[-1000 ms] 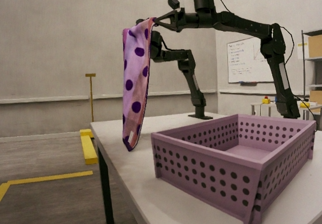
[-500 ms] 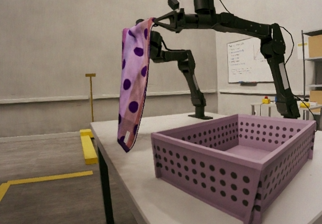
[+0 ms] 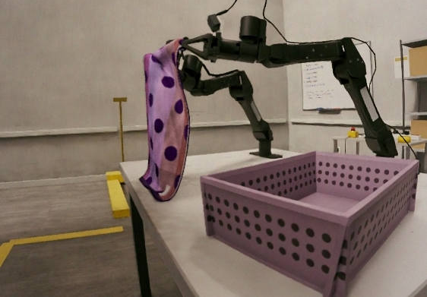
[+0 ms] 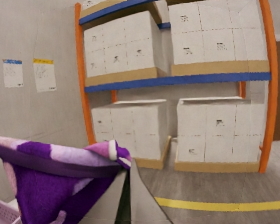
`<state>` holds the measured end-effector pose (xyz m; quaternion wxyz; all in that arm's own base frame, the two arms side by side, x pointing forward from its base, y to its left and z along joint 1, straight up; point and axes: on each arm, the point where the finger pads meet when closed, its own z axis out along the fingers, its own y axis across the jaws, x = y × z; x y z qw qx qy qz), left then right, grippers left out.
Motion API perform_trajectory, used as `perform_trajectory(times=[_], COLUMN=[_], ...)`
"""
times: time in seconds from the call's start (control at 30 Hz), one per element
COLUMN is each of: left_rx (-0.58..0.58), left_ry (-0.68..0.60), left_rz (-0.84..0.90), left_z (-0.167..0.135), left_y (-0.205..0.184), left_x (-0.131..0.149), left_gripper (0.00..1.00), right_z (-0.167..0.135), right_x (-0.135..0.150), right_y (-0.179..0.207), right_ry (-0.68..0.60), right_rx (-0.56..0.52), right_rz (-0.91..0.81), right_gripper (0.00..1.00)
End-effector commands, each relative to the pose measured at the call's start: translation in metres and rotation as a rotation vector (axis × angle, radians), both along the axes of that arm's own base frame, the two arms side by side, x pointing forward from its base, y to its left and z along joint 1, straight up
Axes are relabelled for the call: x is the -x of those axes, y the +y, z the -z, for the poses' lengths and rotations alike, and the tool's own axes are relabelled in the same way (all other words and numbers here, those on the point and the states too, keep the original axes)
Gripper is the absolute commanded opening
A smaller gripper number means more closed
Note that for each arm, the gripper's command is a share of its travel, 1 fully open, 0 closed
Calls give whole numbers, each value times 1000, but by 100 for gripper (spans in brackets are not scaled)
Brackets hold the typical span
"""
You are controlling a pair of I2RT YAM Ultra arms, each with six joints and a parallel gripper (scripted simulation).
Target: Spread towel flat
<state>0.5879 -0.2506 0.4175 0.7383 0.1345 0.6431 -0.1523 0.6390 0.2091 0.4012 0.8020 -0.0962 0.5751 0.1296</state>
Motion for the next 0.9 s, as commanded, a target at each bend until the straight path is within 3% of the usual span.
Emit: perform_trajectory(times=[0.0, 0.07, 0.23, 0.43, 0.6, 0.63, 0.77, 0.8, 0.87], left_rx=[72, 86, 73, 87, 94, 55, 61, 38, 38], left_ry=[-154, -187, -155, -184, -199, -108, -126, -69, -69], left_rz=[-34, -34, -34, -16, -16, -5, -24, -10, -10], left_z=[-44, -66, -45, -43, -63, -32, -42, -27, -27], left_y=[16, 20, 16, 3, 8, 0, 12, 5, 5], left_x=[0, 11, 0, -1, 12, 11, 8, 13, 13], left_gripper=[0, 0, 0, 0, 0, 0, 0, 0, 0], right_z=[-60, -75, -62, -53, -74, -50, -56, -45, -45], right_x=[14, 21, 11, 4, 17, 16, 17, 20, 20], right_y=[0, -5, -12, -17, -21, -20, -21, -21, -22], right_ry=[-135, -158, -132, -119, -133, -59, -72, -13, -13], right_rx=[-58, -65, -55, -50, -54, -30, -34, -15, -15], right_rz=[5, 9, 24, 35, 34, 35, 35, 35, 35], right_gripper=[0, 0, 0, 0, 0, 0, 0, 0, 0])
